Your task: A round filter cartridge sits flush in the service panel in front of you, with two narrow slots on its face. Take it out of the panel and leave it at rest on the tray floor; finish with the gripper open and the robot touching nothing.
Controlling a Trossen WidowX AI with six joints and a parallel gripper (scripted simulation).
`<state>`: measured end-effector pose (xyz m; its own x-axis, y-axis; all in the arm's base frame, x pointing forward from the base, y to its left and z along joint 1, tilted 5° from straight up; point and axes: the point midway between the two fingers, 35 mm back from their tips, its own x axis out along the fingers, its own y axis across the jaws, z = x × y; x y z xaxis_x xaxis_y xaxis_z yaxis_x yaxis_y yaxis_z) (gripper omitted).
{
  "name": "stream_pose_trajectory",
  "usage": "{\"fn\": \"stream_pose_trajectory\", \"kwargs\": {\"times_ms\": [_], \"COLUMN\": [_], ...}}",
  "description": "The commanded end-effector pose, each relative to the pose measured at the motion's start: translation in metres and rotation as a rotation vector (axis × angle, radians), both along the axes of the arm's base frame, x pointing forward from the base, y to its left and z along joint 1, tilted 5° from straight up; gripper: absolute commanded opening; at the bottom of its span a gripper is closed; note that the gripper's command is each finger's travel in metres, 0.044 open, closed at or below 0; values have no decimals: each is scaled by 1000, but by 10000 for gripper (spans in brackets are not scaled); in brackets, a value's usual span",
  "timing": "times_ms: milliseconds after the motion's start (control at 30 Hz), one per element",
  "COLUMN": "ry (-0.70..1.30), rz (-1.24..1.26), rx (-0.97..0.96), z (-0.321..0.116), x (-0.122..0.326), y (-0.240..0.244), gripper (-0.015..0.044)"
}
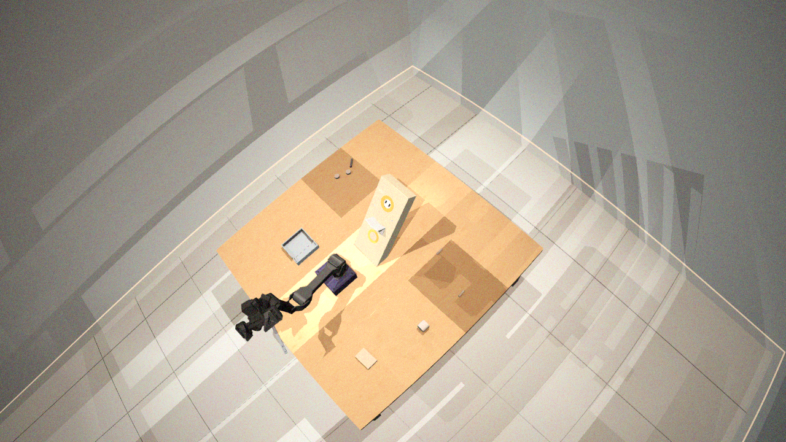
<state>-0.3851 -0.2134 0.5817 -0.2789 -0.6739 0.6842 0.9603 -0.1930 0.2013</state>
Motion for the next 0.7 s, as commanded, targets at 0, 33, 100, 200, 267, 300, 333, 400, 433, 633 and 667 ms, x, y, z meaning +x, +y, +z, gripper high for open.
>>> {"fn": "stream_pose_trajectory", "kwargs": {"times_ms": [0,33,100,200,267,300,333,400,433,633,667], "ry": [3,11,41,94,119,135,152,192,213,345,368], "rz": [4,15,61,142,182,207,236,302,336,559,599], "rx": [-5,-20,-74,-153,-186,-204,-224,-263,-281,-354,-361], "z": [2,7,25,50,60,65,71,81,86,99,98], "x": [2,9,34,77,97,109,123,154,170,266,283], "y": [1,4,14,31,39,44,49,61,67,104,111], "gripper": [374,348,295,216,164,138,111,91,91,91,91]}}
